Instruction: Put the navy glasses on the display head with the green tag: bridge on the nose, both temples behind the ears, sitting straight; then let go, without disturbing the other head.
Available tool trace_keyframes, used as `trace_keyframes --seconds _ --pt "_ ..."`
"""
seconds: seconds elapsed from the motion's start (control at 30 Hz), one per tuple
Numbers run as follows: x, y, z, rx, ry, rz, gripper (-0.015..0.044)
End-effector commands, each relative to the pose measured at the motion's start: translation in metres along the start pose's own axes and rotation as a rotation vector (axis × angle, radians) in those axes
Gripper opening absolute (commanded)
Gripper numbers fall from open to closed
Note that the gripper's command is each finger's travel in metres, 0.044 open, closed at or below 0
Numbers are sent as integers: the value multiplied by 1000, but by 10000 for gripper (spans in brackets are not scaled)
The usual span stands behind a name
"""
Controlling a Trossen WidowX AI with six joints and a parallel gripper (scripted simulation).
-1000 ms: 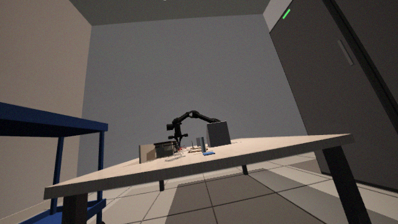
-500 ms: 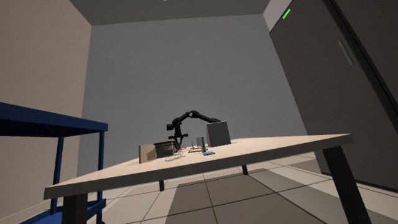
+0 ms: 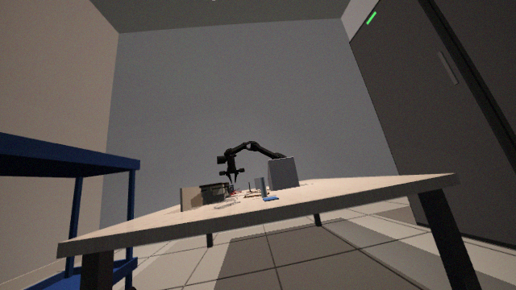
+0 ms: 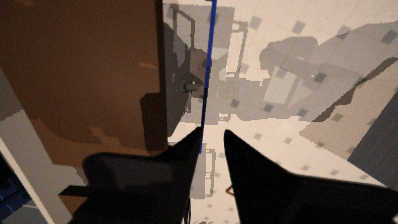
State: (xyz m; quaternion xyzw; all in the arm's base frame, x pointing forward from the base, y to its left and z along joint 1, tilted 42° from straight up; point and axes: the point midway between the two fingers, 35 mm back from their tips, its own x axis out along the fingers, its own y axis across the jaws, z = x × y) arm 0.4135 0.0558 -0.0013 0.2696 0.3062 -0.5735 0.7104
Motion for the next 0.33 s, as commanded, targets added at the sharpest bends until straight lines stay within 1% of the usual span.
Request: trace_keyframes --seconds 0.0,0.3 --pt "-6 -21 -2 -1 4 1 108" --pt "-17 -47 -2 -2 5 0 108"
